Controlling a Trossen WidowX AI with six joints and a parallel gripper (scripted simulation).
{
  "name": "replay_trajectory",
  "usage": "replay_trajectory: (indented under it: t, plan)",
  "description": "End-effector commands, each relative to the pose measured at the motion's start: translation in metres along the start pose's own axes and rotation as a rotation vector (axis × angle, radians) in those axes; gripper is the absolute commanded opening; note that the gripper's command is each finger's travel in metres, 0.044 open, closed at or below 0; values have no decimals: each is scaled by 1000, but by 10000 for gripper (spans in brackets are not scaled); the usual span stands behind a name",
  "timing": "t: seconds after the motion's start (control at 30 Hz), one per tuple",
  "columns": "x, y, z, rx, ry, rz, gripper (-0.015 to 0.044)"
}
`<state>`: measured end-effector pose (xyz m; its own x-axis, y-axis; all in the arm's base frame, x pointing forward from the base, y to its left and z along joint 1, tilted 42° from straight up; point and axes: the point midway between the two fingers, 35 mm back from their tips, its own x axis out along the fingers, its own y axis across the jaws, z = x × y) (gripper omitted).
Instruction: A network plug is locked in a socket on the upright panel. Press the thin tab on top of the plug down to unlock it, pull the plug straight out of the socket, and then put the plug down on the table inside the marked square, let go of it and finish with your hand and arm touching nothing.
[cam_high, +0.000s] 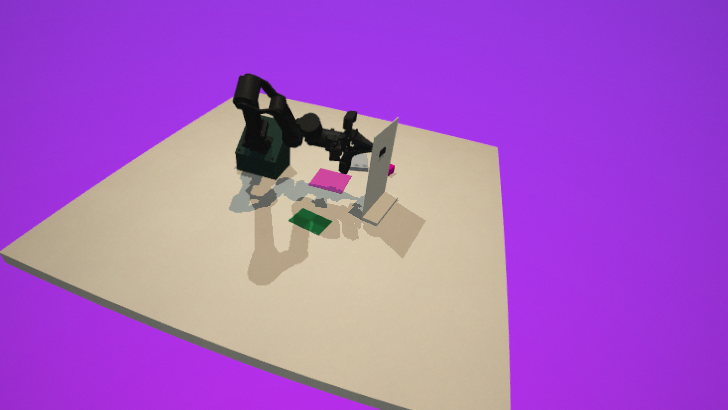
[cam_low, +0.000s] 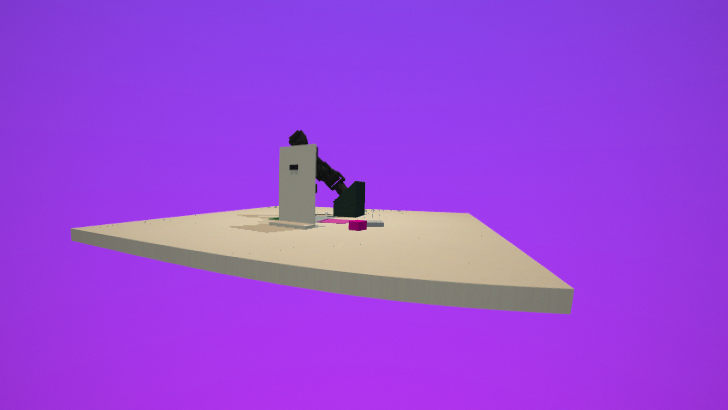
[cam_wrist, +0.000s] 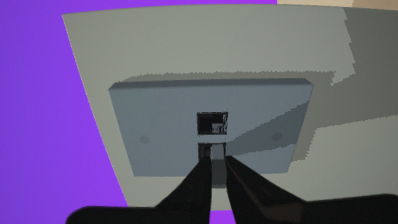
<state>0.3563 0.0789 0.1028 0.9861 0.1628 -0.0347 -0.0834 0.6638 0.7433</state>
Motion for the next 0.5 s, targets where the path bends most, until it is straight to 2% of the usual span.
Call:
replay_trajectory:
  t: [0.0,0.47]
  plan:
    - [-4,0,-1,4,3,-2,0]
    - [-12,0,-3,5,9,-9,0]
